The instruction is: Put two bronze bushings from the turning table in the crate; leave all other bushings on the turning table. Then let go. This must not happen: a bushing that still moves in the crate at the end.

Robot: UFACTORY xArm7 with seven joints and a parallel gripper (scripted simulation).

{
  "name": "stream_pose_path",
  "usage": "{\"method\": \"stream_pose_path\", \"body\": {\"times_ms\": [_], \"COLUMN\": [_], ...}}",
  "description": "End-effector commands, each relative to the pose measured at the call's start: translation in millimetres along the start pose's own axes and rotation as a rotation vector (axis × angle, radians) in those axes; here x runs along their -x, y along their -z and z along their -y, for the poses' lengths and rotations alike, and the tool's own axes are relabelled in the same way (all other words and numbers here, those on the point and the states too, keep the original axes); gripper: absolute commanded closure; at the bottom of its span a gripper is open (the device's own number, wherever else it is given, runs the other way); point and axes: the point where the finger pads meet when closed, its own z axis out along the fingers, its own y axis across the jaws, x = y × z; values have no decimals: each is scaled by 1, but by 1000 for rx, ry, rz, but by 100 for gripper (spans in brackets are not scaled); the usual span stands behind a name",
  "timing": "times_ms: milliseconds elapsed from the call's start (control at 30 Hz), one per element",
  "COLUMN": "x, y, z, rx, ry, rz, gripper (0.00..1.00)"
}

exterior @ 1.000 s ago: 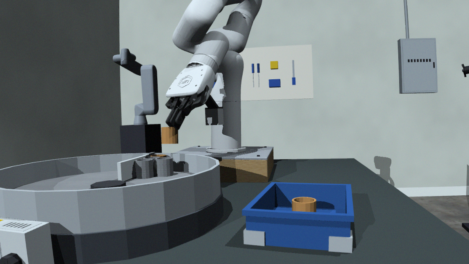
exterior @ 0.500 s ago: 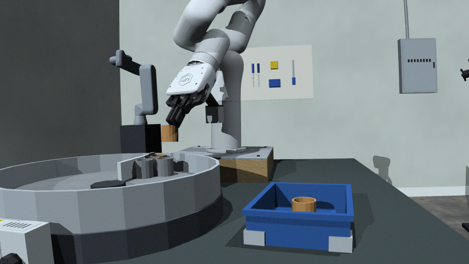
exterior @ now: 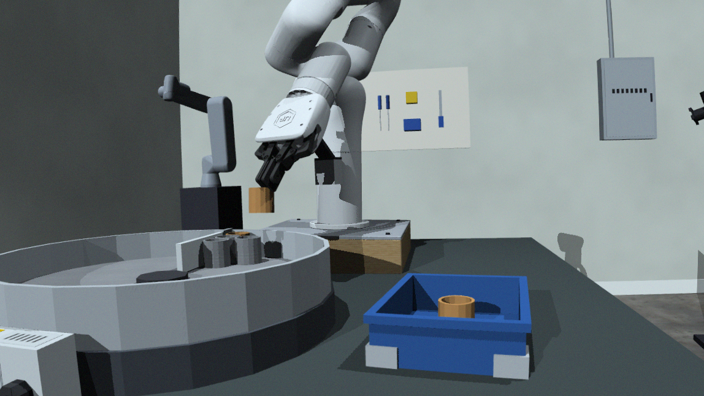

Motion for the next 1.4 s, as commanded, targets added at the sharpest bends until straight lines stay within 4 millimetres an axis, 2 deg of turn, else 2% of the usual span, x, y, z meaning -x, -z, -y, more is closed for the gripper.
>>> {"method": "stream_pose_path", "body": {"times_ms": [0, 133, 233, 300, 367, 767, 800, 867, 933, 1367], "x": [3, 4, 5, 5, 6, 8, 8, 8, 9, 12], "y": [-1, -2, -3, -3, -4, -6, -7, -7, -7, -10], "z": [-24, -59, -79, -79, -106, -182, -188, -188, -211, -281], "rx": [-5, -5, -5, -5, -5, -5, -5, -5, -5, -5], "ry": [0, 0, 0, 0, 0, 0, 0, 0, 0, 0], "rz": [1, 1, 1, 1, 1, 1, 1, 1, 1, 1], "gripper": [100, 100, 100, 100, 100, 100, 100, 100, 100, 100]}}
